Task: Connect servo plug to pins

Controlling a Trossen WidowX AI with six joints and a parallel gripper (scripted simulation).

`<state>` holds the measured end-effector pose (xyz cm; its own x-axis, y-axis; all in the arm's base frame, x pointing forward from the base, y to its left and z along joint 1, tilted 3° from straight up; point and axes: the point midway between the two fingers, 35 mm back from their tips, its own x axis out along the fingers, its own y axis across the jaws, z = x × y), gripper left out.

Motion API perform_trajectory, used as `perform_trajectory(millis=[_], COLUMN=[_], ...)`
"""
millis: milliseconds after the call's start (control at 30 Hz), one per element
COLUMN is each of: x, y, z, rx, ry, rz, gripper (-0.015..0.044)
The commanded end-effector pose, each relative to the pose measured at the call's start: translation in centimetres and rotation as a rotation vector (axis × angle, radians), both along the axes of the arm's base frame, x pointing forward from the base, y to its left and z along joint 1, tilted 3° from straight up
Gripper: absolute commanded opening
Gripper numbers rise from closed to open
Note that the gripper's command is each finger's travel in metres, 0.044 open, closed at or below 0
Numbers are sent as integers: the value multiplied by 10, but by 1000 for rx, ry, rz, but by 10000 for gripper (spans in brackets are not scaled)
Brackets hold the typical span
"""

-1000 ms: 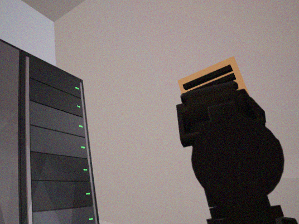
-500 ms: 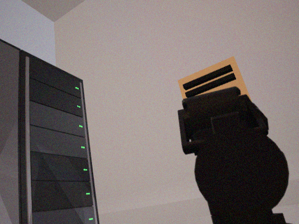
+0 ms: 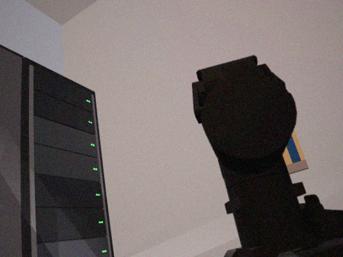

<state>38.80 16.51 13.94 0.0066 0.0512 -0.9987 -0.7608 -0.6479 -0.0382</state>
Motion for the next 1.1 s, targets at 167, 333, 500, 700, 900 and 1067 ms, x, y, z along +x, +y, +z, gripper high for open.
perform_trajectory(millis=[167, 333, 500, 700, 900, 1067], x=[-8, -19, -30, -46, -63, -79], y=[-15, -33, -49, -69, -86, -100], z=[11, 16, 19, 22, 23, 22], rx=[5, 4, 3, 2, 1, 0], ry=[7, 16, 26, 37, 48, 57], rz=[-147, -318, -490, -696, -901, -1073], gripper=[0, 0, 0, 0, 0, 0])
